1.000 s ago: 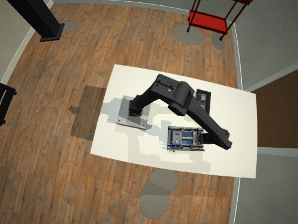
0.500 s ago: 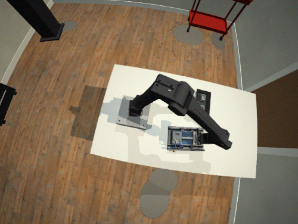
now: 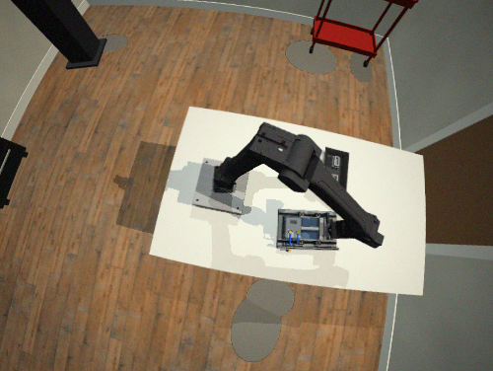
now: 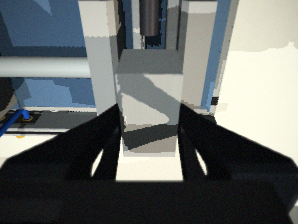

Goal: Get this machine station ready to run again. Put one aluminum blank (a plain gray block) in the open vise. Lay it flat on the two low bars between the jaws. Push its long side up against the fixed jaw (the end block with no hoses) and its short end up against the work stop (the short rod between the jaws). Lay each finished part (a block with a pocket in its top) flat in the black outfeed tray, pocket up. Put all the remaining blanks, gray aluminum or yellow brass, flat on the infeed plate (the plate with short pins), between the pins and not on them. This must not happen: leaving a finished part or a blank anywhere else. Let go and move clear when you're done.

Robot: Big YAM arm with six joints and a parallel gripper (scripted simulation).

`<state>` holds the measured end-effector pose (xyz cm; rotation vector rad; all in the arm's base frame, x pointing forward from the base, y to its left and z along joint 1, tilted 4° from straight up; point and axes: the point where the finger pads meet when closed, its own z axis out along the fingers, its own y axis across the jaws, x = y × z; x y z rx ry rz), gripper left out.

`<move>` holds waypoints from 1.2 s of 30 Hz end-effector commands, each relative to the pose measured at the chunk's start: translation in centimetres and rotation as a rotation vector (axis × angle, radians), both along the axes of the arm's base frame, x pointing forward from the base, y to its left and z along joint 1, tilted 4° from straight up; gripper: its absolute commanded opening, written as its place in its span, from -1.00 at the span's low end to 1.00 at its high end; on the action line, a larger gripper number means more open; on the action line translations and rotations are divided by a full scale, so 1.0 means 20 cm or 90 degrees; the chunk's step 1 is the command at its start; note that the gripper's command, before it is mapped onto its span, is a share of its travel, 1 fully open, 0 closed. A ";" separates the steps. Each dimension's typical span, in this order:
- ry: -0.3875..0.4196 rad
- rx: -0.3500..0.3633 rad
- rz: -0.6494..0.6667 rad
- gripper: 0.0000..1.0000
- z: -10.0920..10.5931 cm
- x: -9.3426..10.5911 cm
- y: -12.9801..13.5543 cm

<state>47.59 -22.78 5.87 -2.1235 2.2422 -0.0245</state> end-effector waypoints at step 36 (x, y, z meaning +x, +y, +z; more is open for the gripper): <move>-0.035 -0.015 -0.003 -1.00 0.09 0.07 0.00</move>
